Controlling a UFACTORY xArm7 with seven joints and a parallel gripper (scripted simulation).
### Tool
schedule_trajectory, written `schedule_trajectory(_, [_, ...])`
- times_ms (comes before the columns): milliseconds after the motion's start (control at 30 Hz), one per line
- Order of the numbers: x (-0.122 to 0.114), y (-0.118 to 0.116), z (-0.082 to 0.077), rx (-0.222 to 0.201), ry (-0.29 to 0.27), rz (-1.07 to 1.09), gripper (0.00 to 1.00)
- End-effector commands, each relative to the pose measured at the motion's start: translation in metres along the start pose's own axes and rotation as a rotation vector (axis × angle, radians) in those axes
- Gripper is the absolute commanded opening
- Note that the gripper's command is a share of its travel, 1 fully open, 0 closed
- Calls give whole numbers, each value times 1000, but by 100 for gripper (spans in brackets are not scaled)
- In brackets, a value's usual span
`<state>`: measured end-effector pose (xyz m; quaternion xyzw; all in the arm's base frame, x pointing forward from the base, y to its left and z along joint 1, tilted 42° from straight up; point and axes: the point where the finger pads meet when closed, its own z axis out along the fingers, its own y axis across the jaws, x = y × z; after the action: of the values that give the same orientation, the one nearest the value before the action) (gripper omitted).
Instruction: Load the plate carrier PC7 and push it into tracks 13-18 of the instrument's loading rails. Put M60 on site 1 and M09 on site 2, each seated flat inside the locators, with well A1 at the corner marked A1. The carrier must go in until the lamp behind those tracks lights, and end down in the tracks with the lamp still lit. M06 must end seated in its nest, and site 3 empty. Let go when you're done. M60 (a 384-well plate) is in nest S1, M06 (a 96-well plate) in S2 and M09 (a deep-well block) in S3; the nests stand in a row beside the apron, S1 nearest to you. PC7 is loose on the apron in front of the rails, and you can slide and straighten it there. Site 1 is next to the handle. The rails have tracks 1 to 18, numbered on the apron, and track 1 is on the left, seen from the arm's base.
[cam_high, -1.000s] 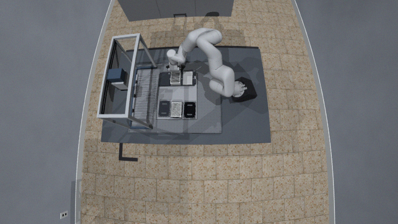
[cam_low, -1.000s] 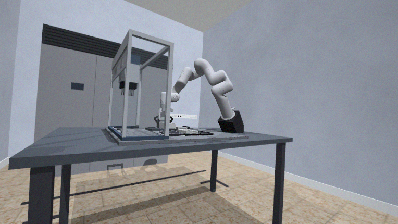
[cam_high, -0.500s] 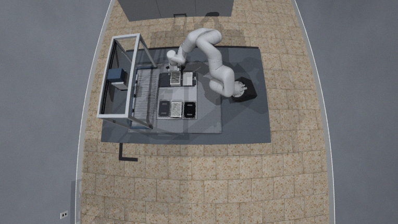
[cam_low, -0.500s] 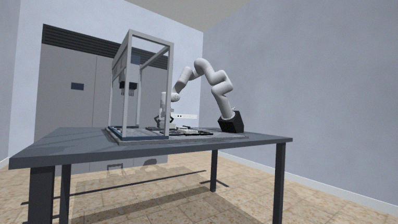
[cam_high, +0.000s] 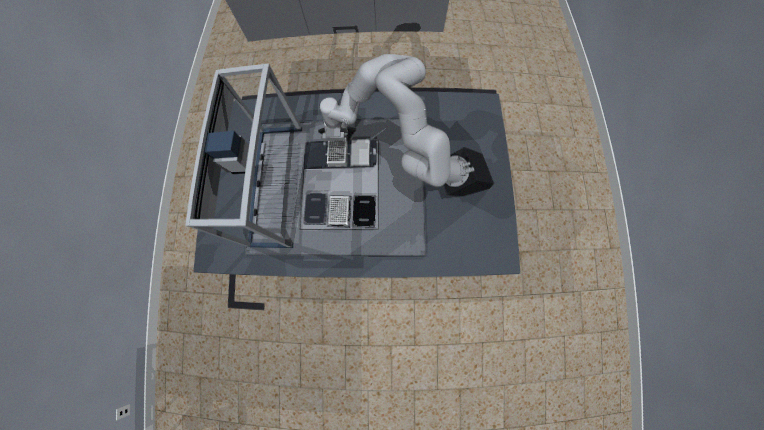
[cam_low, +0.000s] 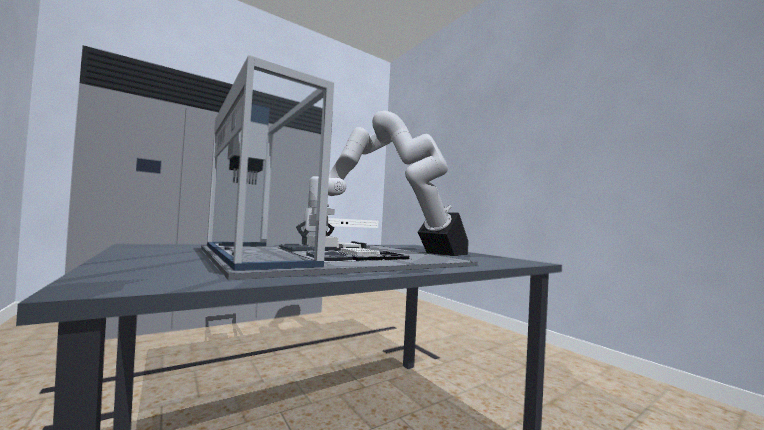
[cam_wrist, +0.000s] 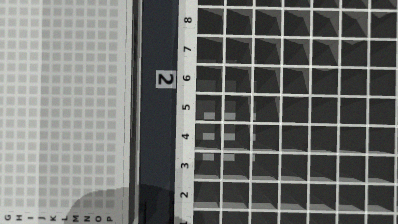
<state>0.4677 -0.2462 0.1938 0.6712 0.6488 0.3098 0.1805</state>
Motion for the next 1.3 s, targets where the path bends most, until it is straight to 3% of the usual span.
schedule_trajectory(0, [1, 1, -1, -3, -2, 0, 100])
schedule_trajectory(1267, [-1, 1, -1, -3, -2, 0, 100])
